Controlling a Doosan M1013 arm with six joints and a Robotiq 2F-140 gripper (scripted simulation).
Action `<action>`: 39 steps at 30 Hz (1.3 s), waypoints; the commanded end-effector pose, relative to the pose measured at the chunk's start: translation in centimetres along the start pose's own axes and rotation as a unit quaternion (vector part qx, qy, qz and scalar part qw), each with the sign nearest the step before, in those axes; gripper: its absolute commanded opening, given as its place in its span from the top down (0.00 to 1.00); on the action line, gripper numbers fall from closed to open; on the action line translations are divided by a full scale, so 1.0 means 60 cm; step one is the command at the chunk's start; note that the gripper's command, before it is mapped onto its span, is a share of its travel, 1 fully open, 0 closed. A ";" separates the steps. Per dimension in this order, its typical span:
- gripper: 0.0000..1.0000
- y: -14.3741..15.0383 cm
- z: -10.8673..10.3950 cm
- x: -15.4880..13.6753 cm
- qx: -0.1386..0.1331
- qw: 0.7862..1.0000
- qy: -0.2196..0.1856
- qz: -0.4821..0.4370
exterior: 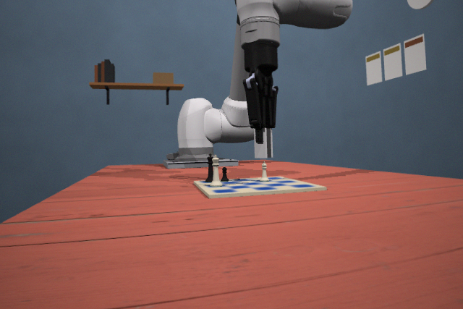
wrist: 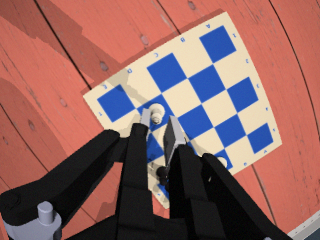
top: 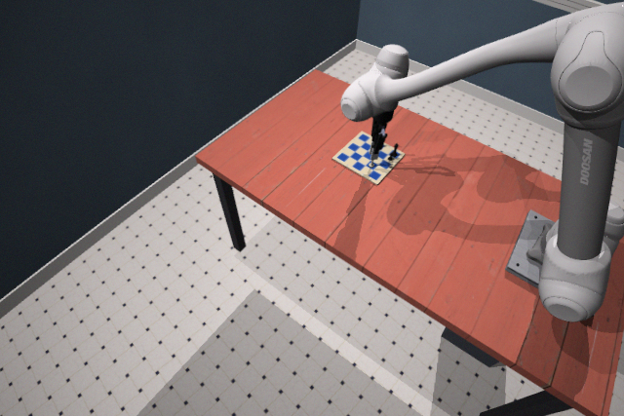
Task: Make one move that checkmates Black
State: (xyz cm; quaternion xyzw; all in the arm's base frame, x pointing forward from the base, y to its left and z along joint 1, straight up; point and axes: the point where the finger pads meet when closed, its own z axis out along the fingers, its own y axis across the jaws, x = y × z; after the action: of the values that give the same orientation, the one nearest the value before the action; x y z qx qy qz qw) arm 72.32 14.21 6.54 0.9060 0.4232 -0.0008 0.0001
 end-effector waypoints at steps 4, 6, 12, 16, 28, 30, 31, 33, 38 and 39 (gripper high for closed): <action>0.78 0.000 0.000 0.000 0.000 1.000 0.000 0.000; 0.78 0.000 0.000 0.000 0.000 1.000 0.000 0.000; 0.78 0.000 0.001 0.000 0.000 1.000 0.000 0.000; 0.78 0.000 0.008 0.000 0.000 1.000 0.000 0.000; 0.78 0.000 0.043 0.000 0.000 1.000 0.000 0.000; 0.78 0.000 0.050 0.000 0.000 1.000 0.000 0.000; 0.78 0.000 0.053 0.000 0.000 1.000 0.000 0.000; 0.78 0.000 0.057 0.000 0.000 1.000 0.000 0.000; 0.78 0.000 0.062 0.000 0.000 1.000 0.000 0.000; 0.78 0.000 0.063 0.000 0.000 1.000 0.000 0.000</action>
State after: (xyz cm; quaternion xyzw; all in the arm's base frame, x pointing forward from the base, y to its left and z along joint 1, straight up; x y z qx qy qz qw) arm 72.31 14.20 2.80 0.9060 0.4232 -0.0008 0.0001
